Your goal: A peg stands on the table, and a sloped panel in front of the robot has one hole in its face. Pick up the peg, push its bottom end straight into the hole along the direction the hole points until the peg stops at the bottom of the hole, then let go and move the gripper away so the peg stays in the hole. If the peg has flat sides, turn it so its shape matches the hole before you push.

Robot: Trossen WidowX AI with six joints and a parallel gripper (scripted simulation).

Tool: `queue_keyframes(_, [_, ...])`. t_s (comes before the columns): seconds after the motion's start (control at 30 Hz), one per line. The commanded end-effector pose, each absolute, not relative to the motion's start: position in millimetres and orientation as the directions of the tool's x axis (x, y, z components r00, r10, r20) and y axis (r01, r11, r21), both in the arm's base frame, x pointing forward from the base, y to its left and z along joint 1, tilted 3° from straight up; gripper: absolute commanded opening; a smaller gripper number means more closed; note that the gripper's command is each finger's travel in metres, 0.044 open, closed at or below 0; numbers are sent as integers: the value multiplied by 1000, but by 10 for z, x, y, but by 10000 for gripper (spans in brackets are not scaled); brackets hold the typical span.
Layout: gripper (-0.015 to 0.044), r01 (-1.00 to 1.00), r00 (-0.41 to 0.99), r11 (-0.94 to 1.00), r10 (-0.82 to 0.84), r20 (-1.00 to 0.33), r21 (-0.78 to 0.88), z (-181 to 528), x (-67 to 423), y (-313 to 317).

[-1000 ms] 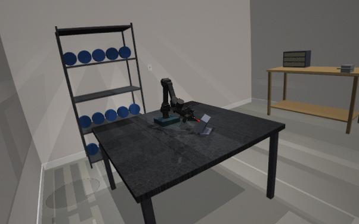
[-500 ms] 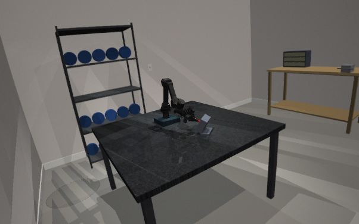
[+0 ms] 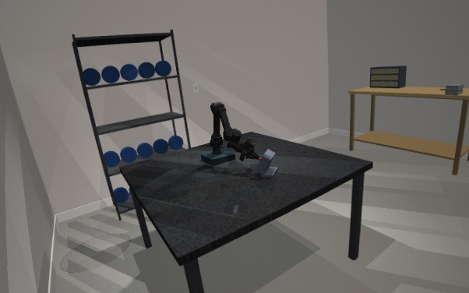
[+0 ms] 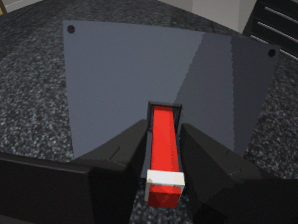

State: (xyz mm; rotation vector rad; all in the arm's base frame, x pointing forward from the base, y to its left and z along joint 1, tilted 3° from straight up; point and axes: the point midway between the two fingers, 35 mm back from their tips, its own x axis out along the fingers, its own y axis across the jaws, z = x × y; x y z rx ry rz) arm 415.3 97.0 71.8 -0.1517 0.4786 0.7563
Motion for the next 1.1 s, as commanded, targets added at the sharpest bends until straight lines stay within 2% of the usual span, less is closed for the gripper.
queue_keyframes(0.0, [184,-690,626,723,622,-470,37,715,4151,969])
queue_keyframes(0.33, [440,-690,626,723,622,-471,37,733,4134,944])
queue_keyframes(1.07, [440,-687,627,726,617,-476,35,906,3968,717])
